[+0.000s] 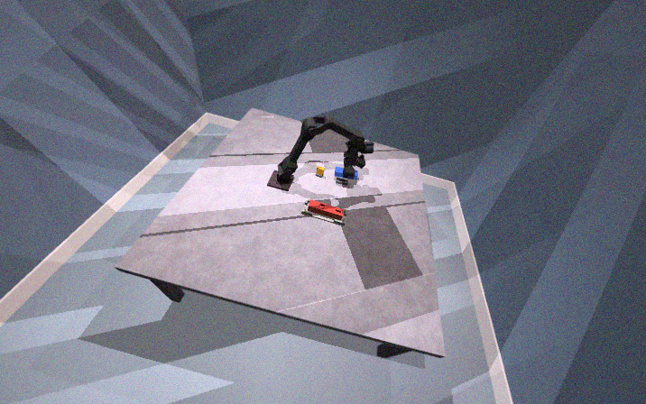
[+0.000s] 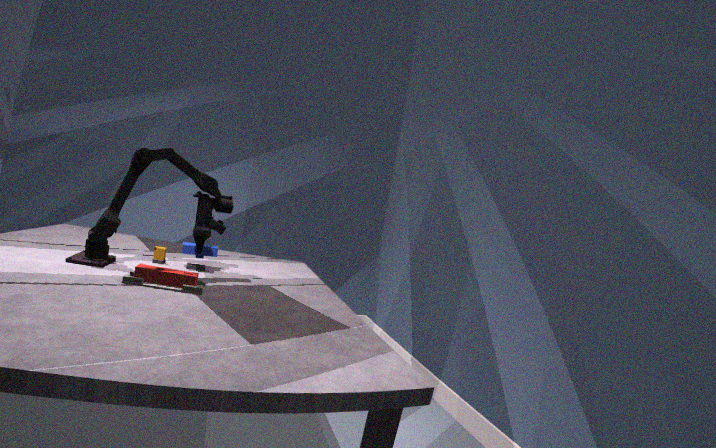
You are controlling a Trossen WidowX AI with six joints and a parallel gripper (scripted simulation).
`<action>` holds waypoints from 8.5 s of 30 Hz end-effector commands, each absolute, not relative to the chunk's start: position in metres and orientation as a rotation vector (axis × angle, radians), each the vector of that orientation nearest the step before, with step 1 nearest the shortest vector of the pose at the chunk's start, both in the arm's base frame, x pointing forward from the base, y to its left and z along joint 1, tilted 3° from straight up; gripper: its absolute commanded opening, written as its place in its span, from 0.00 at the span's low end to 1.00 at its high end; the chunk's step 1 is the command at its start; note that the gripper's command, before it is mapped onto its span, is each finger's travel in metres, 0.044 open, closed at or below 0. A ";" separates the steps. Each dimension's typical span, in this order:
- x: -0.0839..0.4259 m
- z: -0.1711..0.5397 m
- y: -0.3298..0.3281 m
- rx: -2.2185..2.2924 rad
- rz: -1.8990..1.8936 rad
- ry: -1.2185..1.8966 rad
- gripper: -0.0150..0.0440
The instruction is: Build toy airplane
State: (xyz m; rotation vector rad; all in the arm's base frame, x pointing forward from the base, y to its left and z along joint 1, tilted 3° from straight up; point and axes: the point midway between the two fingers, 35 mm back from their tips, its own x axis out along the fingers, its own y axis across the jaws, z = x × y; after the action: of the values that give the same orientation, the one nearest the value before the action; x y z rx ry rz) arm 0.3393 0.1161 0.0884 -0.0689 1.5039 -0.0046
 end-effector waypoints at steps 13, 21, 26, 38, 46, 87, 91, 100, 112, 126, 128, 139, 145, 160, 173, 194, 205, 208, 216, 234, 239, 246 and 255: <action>0.336 0.142 0.119 -0.074 0.008 1.524 0.25; 0.330 0.168 0.118 -0.079 0.013 1.543 0.25; 0.328 0.172 0.117 -0.082 0.016 1.546 0.25; 0.331 0.169 0.080 -0.219 0.148 1.543 0.25; 0.330 0.167 0.054 -0.317 0.242 1.535 0.25; 0.291 0.151 -0.073 -0.836 0.741 1.429 0.25; 0.285 0.149 -0.084 -0.887 0.791 1.412 0.25; 0.268 0.144 -0.108 -1.006 0.906 1.368 0.25; 0.242 0.137 -0.136 -1.165 1.063 1.298 0.25; 0.236 0.136 -0.141 -1.197 1.096 1.282 0.59; 0.236 0.136 -0.141 -1.197 1.096 1.282 0.59; 0.236 0.136 -0.141 -1.197 1.096 1.282 0.59; 0.236 0.136 -0.141 -1.197 1.096 1.282 0.59; 0.238 0.112 -0.143 -1.197 1.096 1.282 0.59; 0.238 0.097 -0.144 -1.197 1.096 1.282 0.59; 0.237 0.098 -0.143 -1.192 1.096 1.287 0.80; 0.237 0.100 -0.143 -1.192 1.096 1.287 1.00; 0.239 0.128 -0.143 -1.194 1.096 1.285 1.00; 0.238 0.183 -0.139 -1.197 1.096 1.282 1.00; 0.238 0.179 -0.140 -0.019 -0.081 1.550 1.00; 0.239 0.179 -0.140 0.095 -0.193 1.541 1.00; 0.239 0.179 -0.140 0.095 -0.193 1.541 1.00; 0.258 0.175 -0.068 0.105 -0.183 1.539 1.00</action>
State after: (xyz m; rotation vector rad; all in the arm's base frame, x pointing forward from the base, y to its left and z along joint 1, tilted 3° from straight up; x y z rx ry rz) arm 0.2524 -0.0989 0.1748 0.1119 1.5474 -0.1934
